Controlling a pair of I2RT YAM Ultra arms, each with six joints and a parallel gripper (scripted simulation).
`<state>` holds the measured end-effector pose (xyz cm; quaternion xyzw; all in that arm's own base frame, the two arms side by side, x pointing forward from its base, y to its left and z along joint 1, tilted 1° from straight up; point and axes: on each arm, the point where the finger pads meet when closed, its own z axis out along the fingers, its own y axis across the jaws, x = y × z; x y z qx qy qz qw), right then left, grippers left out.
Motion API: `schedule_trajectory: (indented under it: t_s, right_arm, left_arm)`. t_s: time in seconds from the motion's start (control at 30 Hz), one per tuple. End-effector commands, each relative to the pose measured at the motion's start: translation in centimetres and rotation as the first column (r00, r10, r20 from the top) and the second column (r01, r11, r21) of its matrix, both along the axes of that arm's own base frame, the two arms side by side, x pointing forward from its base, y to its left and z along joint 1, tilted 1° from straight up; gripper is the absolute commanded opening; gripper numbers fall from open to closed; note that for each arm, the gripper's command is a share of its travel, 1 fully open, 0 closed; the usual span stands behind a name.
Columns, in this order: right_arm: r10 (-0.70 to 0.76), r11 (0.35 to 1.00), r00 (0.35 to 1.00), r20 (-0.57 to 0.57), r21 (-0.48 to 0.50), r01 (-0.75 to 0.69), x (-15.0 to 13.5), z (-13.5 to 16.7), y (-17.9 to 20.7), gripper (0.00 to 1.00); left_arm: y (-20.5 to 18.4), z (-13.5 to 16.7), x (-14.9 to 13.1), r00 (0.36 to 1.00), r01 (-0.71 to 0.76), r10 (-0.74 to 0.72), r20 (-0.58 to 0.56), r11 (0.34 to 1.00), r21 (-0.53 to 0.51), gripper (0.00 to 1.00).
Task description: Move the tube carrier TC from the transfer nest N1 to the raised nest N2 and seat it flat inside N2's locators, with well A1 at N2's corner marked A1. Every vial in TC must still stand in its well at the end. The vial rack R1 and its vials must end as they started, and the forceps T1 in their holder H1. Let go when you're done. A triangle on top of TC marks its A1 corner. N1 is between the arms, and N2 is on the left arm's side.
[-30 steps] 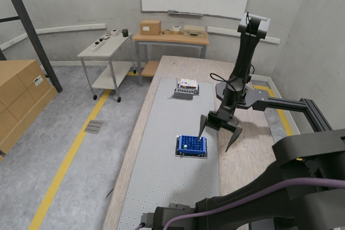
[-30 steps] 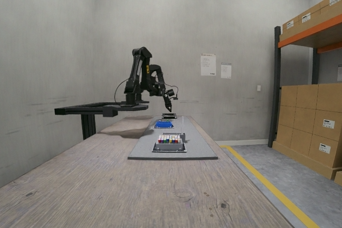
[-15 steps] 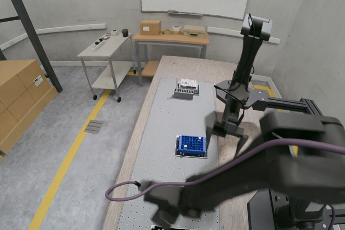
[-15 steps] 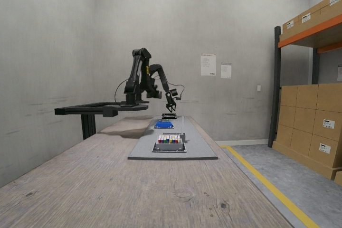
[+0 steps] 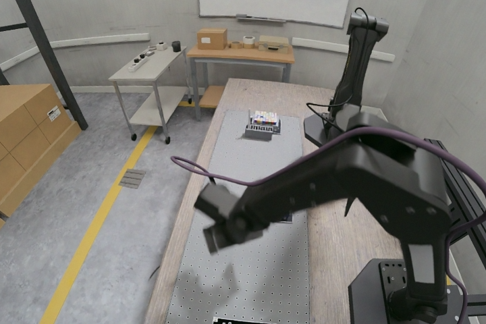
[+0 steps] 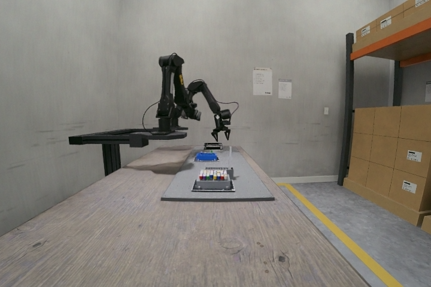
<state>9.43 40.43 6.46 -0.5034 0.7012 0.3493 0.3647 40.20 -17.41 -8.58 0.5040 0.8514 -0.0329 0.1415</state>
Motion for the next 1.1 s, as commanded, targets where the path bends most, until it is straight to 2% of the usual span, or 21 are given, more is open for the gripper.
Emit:
schedule_trajectory:
  t_s: [0.0, 0.13, 0.2, 0.3, 0.5, 0.7, 0.77, 1.07]
  right_arm:
    - [-0.067, 0.991, 0.994, -0.086, -0.122, 0.056, -0.6, 0.9, -1.2, 1.0]
    - [-0.124, 0.97, 0.983, -0.137, -0.224, 0.091, -1.5, 1.2, -4.2, 1.0]
    - [-0.124, 0.97, 0.983, -0.137, -0.224, 0.091, -1.5, 1.2, -4.2, 1.0]
    - [-0.087, 0.973, 0.989, -0.117, -0.224, 0.06, -1.1, 3.9, -6.2, 1.0]
    - [-0.173, 0.966, 0.983, -0.059, -0.205, 0.158, 2.1, 9.2, -12.7, 1.0]
    - [-0.277, 0.949, 0.961, 0.001, -0.153, 0.274, 3.2, 13.2, -19.4, 1.0]
    - [-0.277, 0.949, 0.961, 0.001, -0.153, 0.274, 3.2, 13.2, -19.4, 1.0]
    - [-0.395, 0.911, 0.916, 0.078, -0.093, 0.401, 1.5, 15.0, -26.7, 1.0]
  left_arm:
    - [-4.3, 1.0, -0.8, 0.97, 0.238, -0.239, -0.041, 0.971, -0.012, 1.0]
    - [-8.2, 1.5, -1.7, 0.918, 0.393, -0.394, -0.036, 0.919, -0.026, 1.0]
    - [-8.2, 1.5, -1.7, 0.918, 0.393, -0.394, -0.036, 0.919, -0.026, 1.0]
    - [-11.4, 1.9, -2.6, 0.866, 0.499, -0.5, -0.025, 0.866, -0.036, 1.0]
    - [-15.7, 2.3, -4.0, 0.795, 0.606, -0.607, 0.0, 0.794, -0.051, 1.0]
    - [-16.6, 2.8, -3.5, 0.794, 0.607, -0.607, 0.03, 0.793, -0.044, 1.0]
    - [-16.6, 2.8, -3.5, 0.794, 0.607, -0.607, 0.03, 0.793, -0.044, 1.0]
    - [-16.6, 2.8, -3.5, 0.794, 0.608, -0.607, 0.031, 0.793, -0.044, 1.0]
